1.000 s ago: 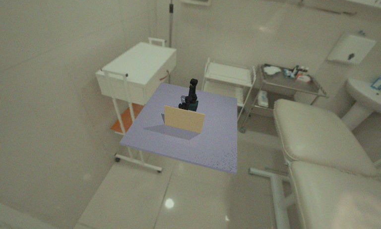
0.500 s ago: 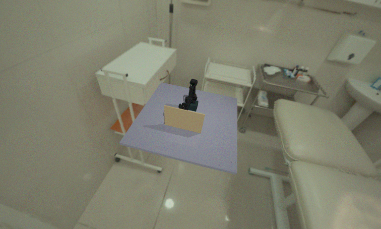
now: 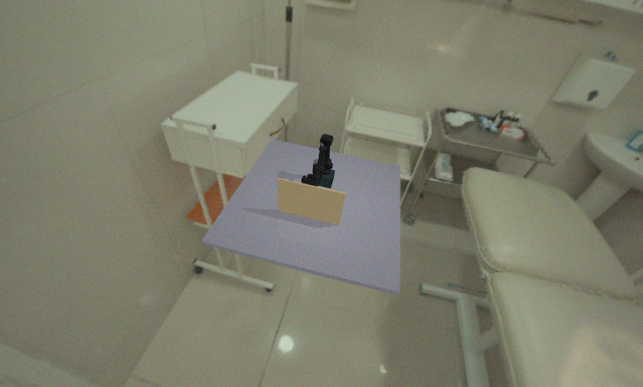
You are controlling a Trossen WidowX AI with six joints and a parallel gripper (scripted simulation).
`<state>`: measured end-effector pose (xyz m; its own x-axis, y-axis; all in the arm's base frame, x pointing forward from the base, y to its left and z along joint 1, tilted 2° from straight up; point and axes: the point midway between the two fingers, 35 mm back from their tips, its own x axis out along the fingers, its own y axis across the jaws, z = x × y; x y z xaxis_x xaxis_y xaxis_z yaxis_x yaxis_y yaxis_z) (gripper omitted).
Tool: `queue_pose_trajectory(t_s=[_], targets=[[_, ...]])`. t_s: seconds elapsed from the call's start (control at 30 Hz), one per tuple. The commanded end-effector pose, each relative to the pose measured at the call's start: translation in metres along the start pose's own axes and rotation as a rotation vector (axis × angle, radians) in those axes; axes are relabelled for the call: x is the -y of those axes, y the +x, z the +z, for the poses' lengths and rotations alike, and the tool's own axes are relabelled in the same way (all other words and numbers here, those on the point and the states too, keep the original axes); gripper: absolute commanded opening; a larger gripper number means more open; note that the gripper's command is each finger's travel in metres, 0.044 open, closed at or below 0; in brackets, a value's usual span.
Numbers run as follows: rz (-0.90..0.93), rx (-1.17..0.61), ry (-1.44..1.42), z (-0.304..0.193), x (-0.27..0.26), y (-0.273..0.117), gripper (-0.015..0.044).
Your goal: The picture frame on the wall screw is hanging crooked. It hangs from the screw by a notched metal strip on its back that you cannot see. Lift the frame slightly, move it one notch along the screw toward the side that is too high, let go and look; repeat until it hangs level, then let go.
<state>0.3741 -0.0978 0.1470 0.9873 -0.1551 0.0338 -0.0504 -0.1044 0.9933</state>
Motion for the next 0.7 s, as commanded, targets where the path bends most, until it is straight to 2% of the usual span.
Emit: queue_pose_trajectory(t_s=[0.0, 0.67], targets=[[0.006, 0.003, -0.002, 0.0002, 0.0002, 0.0001, 0.0], [0.001, 0.001, -0.005, 0.0001, 0.0014, 0.0, 0.0]])
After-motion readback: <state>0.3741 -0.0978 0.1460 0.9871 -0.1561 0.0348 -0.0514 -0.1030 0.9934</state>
